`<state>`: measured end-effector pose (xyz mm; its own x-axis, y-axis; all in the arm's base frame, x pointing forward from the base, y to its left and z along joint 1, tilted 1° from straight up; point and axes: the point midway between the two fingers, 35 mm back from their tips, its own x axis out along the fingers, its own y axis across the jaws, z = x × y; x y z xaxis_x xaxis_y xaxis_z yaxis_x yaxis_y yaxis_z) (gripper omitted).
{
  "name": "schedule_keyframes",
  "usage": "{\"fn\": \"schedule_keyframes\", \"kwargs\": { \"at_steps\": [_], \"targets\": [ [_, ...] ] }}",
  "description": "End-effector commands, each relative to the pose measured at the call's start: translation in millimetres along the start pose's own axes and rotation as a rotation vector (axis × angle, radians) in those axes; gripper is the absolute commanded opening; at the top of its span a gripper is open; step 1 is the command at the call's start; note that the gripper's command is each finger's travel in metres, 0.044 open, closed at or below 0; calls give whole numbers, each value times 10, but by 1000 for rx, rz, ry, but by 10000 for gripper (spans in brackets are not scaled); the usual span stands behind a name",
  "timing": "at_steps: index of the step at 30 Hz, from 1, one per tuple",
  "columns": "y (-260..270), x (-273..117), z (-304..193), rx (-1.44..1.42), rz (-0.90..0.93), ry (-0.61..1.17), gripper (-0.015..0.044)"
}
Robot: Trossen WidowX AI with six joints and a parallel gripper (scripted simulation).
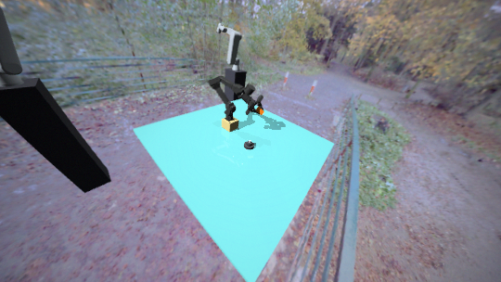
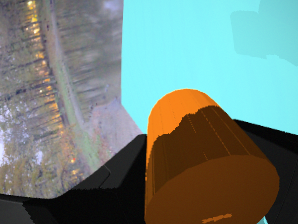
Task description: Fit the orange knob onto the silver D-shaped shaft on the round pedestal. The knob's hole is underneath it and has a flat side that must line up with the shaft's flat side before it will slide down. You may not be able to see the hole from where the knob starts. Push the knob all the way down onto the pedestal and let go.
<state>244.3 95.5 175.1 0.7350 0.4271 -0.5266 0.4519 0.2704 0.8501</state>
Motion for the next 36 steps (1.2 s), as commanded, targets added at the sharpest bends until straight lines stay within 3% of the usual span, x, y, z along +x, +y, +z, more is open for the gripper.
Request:
{"fn": "schedule_keyframes", "kwargs": {
  "at_steps": [1,15,36],
  "targets": [
    [13,-3,3,-2,3,-2,0],
    [-35,42,0,1,-25,0,0],
    [-252,313,0,7,-420,3,0]
  ]
}}
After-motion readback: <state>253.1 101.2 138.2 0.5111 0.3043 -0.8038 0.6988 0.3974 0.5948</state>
